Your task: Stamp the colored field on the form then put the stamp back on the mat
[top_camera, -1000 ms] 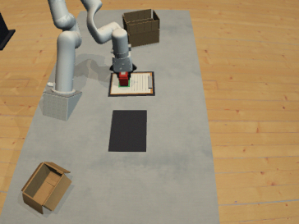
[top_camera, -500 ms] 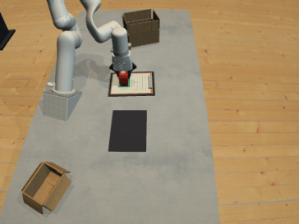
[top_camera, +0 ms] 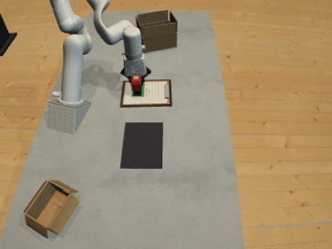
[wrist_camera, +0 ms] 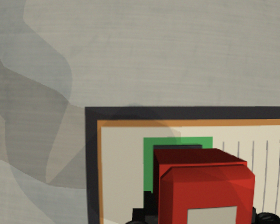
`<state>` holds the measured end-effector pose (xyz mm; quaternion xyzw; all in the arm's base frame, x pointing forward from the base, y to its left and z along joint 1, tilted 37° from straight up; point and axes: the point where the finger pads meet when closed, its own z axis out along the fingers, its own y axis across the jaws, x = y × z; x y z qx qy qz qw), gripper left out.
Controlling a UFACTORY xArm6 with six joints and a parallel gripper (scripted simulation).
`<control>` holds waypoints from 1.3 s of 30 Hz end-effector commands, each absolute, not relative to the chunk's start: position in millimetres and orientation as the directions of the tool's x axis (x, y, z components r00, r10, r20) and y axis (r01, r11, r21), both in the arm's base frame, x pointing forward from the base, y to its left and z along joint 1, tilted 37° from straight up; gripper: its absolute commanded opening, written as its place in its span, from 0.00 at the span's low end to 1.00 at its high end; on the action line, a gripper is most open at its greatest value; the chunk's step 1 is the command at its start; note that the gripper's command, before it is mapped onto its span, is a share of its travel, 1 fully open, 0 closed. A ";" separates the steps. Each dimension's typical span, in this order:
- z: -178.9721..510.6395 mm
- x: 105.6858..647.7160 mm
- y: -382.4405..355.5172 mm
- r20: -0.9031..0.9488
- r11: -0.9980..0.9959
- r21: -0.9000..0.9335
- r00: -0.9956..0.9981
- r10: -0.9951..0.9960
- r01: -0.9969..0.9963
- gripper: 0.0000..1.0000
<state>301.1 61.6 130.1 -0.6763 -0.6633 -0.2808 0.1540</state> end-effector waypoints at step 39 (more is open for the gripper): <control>127.8 341.7 -51.7 0.558 -0.053 0.180 -0.057 0.828 0.982 0.29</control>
